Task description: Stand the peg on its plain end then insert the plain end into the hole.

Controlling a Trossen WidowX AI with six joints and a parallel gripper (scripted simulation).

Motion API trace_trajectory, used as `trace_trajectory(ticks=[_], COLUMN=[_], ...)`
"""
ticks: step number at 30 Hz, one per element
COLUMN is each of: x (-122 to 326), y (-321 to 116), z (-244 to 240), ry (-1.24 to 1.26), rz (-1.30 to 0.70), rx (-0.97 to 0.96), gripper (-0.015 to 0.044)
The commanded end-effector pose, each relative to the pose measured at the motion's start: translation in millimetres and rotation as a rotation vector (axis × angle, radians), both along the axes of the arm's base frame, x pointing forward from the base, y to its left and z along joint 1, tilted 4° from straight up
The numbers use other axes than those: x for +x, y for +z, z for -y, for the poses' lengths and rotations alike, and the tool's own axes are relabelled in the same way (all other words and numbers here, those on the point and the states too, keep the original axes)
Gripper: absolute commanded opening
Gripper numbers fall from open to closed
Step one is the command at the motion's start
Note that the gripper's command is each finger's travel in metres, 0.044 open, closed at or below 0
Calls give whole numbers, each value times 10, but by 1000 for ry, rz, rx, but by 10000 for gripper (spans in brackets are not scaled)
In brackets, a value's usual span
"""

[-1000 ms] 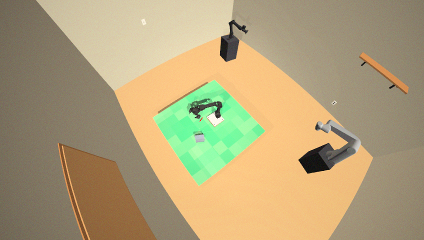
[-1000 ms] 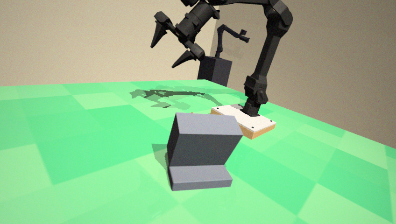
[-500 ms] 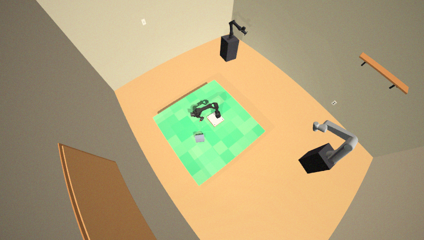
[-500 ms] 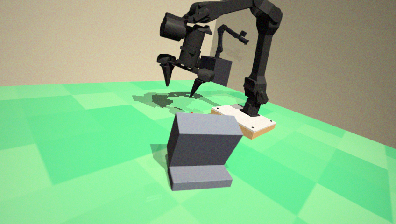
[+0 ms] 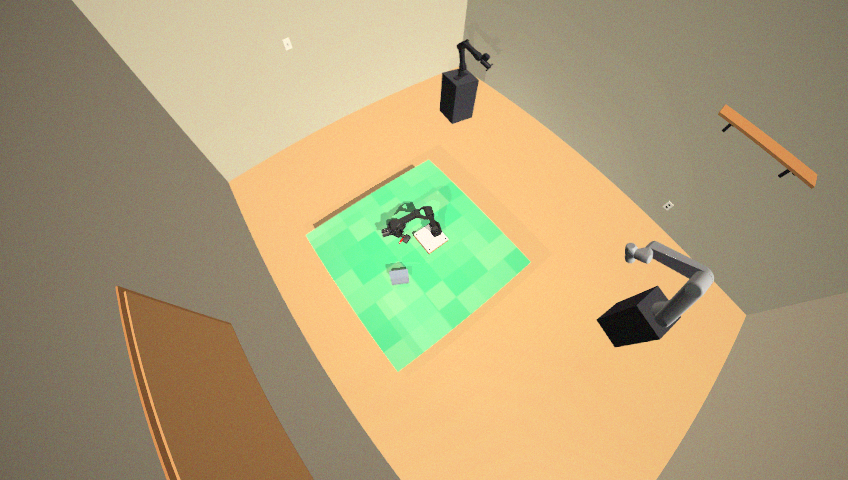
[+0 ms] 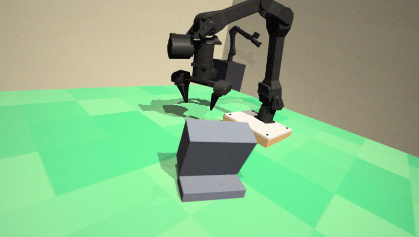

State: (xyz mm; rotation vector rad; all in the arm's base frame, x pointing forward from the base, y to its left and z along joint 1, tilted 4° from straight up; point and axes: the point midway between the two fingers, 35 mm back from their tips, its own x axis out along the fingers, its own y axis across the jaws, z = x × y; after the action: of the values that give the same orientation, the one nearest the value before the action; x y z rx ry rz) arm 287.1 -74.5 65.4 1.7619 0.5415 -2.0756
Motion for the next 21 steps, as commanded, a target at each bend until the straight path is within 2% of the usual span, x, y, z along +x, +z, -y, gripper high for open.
trace_trajectory(ticks=[1, 21], x=[-10, -8], y=[-74, -400], z=[3, -14], ry=[-5, -1], rz=[-9, -11], rx=[-5, -4], gripper=[440, 440])
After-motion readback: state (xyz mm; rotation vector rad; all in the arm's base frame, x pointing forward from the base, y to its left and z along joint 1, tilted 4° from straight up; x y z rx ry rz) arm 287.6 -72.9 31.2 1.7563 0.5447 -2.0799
